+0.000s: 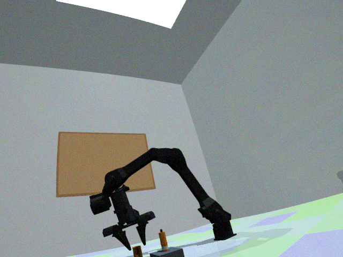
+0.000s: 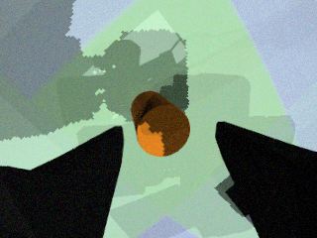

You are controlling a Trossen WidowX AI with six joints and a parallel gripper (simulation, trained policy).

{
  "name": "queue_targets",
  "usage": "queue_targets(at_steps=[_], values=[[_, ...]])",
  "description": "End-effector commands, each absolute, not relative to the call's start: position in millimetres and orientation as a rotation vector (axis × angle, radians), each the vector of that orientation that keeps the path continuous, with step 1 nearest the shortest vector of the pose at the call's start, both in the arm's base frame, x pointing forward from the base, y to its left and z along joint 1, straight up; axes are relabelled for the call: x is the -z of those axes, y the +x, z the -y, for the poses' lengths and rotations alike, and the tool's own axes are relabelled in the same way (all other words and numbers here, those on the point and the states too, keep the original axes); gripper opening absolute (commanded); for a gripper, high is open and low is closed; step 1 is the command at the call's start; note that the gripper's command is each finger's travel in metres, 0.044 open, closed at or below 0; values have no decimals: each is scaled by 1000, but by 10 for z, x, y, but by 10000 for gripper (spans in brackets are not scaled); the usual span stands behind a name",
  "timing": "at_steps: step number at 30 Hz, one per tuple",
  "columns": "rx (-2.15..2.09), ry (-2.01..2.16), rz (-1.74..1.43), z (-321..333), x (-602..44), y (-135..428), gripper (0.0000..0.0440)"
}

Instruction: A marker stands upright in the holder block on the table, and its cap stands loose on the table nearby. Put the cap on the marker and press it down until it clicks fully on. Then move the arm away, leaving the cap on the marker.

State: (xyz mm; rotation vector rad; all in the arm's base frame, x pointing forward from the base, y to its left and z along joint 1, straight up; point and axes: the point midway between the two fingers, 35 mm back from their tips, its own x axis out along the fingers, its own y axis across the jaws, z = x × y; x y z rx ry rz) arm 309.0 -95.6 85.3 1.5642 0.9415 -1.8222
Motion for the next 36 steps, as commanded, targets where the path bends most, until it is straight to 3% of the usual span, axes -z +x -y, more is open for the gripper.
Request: queue_targets(at_steps=[1,10,16,36], values=[[1833,1561,-987,940,-743,3060,257],[1826,1548,-1028,951,-595,3010,224],[1802,1540,-1013,952,-653,3003,79],[1631,1558,-943,520,-1316,3243,78]])
